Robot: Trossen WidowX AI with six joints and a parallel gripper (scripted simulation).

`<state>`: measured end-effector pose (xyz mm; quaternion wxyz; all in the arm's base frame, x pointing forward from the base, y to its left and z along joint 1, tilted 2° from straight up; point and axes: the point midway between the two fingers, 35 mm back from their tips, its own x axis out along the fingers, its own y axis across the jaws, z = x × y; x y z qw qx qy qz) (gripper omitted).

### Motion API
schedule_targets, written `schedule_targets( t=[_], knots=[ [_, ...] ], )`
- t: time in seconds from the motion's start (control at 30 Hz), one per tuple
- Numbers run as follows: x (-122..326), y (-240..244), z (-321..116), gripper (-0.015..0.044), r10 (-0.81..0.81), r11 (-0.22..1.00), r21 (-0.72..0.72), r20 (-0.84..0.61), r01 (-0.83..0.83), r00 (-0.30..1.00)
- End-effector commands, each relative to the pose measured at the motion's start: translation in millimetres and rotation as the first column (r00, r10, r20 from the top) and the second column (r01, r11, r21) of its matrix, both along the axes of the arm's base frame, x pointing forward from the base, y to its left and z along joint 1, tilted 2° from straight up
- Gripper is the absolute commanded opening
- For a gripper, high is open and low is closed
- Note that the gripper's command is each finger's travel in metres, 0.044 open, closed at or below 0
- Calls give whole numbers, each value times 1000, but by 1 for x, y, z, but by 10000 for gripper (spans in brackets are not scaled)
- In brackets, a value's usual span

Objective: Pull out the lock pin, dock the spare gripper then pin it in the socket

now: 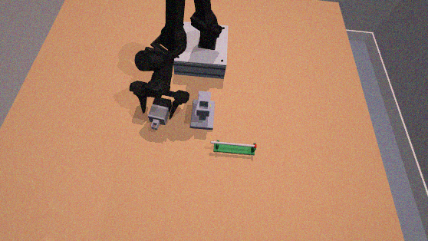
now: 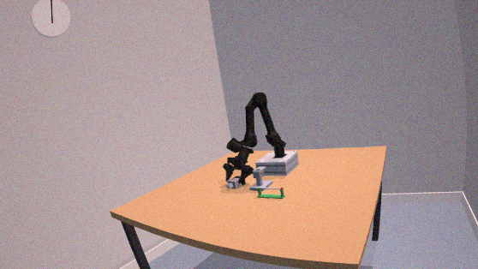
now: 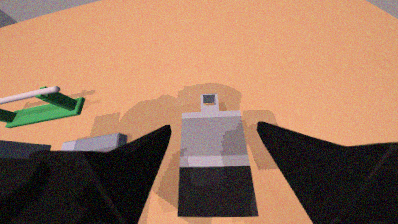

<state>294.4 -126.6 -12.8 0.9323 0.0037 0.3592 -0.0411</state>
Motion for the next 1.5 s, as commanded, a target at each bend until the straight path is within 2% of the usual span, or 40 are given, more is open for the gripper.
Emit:
schedule_targets(
  t=[0.0, 0.43, 0.67, 0.9, 1.17, 1.47],
  knots=[
    [0, 1, -7, 440, 5, 1000, 2, 1, -5, 1000],
    [-2, 2, -25, 440, 5, 1000, 2, 1, -5, 1000],
    [-2, 2, -25, 256, 5, 1000, 2, 1, -5, 1000],
    [-2, 2, -25, 210, 5, 1000, 2, 1, -5, 1000],
    [0, 0, -16, 0, 5, 1000, 2, 1, -5, 1000],
    [4, -3, 4, 0, 5, 1000, 1, 2, -5, 1000]
  ],
)
